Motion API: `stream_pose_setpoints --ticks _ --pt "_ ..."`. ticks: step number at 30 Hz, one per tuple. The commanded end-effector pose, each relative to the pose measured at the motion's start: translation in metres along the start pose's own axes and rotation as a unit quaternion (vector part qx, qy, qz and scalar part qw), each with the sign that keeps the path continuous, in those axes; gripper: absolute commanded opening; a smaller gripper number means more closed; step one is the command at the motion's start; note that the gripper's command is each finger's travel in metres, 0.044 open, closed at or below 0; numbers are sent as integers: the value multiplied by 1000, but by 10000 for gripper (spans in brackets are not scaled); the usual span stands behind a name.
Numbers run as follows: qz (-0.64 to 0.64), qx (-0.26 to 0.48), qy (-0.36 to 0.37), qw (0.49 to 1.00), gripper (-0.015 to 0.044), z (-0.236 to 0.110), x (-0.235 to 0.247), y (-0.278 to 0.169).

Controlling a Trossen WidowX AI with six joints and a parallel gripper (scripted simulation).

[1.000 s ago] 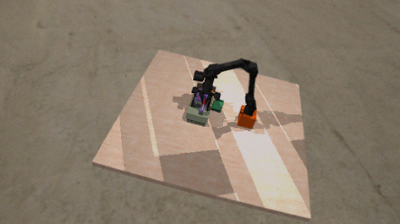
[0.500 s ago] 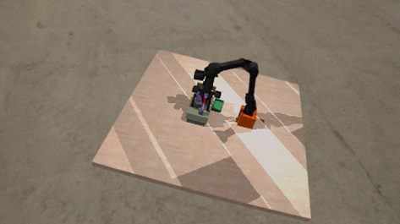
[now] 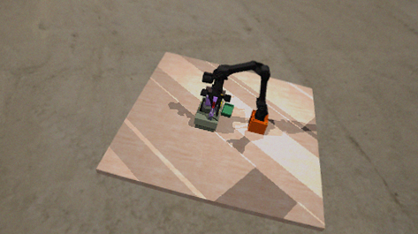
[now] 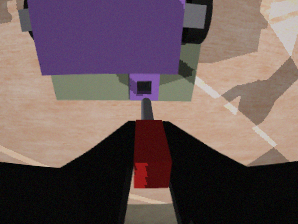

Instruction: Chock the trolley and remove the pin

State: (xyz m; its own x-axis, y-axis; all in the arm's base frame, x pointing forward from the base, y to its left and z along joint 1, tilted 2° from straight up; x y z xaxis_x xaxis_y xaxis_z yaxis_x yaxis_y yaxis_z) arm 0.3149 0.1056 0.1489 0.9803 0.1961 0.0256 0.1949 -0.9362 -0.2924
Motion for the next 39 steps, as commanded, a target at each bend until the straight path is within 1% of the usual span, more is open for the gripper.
stream_pose_setpoints --ticks 1,16,39 --pt "0 2 3 1000 0 0 2 -9" --pt "0 3 3 1000 0 2 3 -28" --pt "1 4 0 1000 0 6 -74 -39"
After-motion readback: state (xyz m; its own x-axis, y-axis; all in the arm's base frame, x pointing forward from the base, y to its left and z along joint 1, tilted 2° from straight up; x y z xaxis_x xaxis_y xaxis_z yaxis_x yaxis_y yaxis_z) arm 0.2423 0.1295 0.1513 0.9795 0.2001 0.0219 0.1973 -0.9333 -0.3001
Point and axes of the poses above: the point midway between the two fingers, 35 mm back from their tips, its own z axis out along the fingers, its own x axis across the jaws, y = z × x, the point moved 5 cm from there along -z, back along the fingers, and after that the axes turned 7 degrees about -z, right-handed, at the moved point
